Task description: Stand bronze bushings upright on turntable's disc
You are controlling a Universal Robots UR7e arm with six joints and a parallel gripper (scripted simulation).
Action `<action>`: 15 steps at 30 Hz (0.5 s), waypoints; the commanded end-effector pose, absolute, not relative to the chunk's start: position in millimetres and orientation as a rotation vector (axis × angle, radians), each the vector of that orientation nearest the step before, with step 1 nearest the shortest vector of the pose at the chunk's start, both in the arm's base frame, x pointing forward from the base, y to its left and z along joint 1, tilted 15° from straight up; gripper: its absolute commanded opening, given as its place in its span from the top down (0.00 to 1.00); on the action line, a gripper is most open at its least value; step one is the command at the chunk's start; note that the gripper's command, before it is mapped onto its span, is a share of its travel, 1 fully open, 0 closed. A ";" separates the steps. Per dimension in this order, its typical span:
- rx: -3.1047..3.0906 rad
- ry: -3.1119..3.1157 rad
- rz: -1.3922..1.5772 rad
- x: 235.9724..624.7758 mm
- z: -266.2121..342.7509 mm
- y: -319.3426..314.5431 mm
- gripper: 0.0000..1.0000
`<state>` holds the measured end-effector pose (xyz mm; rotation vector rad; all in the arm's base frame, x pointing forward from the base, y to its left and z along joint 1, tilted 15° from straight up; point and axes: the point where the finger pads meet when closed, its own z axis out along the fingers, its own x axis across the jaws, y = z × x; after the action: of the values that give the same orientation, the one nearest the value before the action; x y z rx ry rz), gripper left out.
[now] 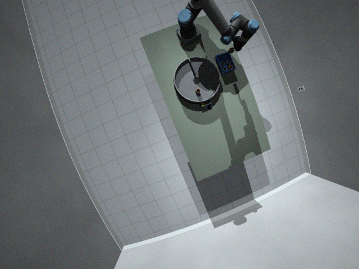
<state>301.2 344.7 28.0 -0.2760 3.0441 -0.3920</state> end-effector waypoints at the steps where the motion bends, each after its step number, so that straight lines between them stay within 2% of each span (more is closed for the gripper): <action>1: -0.276 3.043 -0.390 301.6 28.6 344.7 1.00; 15: -0.276 3.043 -0.390 306.4 32.8 329.5 1.00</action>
<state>304.5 334.2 30.9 -0.2759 3.0442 -0.3922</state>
